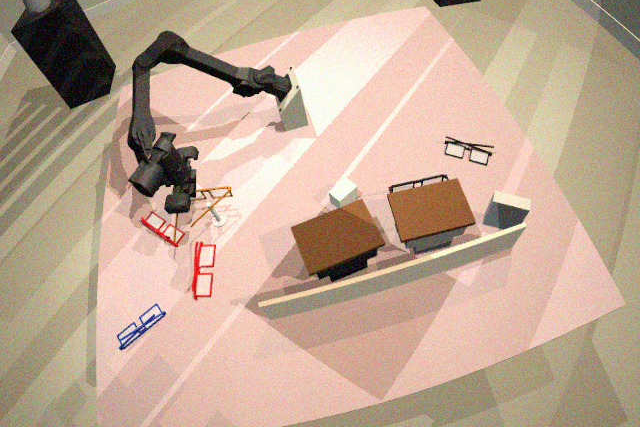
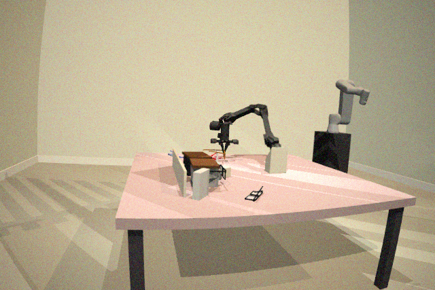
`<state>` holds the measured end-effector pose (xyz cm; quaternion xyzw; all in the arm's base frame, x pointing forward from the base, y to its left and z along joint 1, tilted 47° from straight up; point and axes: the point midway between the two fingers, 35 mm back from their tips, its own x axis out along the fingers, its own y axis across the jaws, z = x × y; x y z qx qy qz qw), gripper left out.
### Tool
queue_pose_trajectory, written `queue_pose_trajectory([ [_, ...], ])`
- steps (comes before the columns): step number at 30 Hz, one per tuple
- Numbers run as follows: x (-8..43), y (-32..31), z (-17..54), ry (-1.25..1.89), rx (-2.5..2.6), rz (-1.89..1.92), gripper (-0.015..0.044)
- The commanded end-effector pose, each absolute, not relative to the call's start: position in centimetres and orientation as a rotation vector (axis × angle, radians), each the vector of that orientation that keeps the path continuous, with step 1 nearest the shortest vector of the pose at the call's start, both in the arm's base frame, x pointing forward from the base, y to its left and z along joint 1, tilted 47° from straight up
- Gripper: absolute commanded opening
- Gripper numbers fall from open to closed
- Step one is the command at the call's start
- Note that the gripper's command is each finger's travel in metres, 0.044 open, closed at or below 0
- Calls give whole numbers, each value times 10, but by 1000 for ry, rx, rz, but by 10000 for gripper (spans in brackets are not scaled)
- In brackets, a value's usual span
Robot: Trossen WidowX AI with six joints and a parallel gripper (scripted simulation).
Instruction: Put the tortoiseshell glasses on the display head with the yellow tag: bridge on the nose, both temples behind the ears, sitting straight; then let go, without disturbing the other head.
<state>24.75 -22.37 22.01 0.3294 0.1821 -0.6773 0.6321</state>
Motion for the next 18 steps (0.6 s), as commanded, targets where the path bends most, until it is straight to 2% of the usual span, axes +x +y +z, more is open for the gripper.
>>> queue_pose_trajectory([
  [1,243,-224,224,408,757,-1545,0],
  [18,232,-230,231,408,756,-1545,0],
])
